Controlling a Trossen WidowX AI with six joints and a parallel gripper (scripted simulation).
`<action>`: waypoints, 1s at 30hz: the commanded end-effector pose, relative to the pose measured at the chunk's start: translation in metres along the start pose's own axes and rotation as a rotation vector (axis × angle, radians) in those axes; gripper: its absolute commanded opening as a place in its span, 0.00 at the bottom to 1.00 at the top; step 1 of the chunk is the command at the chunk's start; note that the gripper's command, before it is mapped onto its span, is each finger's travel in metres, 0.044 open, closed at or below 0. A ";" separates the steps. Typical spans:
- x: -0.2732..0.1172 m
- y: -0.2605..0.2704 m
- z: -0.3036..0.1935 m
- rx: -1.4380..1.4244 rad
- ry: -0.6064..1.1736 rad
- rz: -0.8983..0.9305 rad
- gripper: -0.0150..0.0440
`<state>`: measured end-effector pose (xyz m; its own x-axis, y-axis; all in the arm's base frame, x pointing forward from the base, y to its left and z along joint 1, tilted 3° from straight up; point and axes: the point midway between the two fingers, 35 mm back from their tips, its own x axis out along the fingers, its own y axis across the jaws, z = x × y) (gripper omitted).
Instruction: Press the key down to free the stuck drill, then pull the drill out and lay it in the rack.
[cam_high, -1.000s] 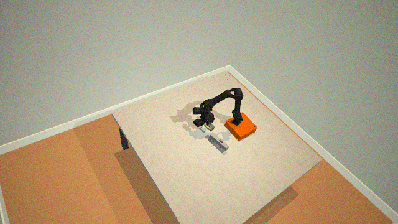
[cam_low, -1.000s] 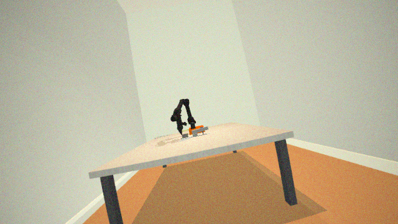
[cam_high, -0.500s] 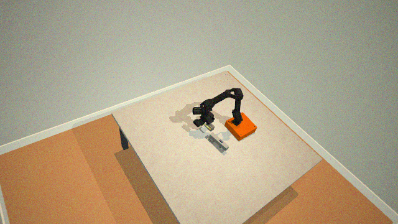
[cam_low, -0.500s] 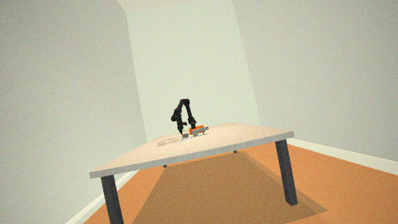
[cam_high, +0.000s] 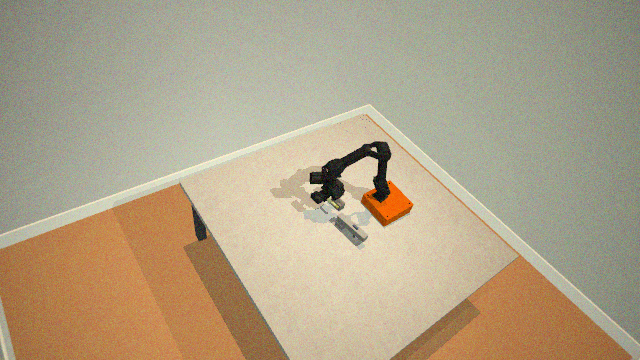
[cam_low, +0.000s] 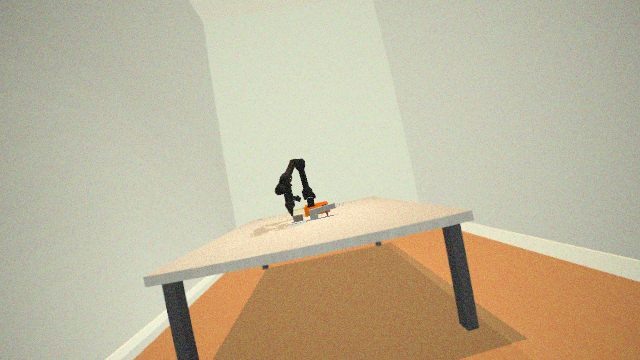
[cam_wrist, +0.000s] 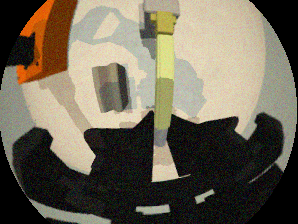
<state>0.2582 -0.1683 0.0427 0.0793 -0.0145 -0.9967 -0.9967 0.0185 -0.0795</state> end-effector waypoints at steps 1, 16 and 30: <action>-0.001 0.004 -0.001 0.002 0.000 -0.005 0.25; 0.000 0.032 -0.007 0.002 0.001 -0.002 0.25; -0.002 0.058 -0.013 0.002 0.001 0.000 0.25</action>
<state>0.2054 -0.1798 0.0384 0.0728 -0.0142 -0.9972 -0.9971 0.0219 -0.0731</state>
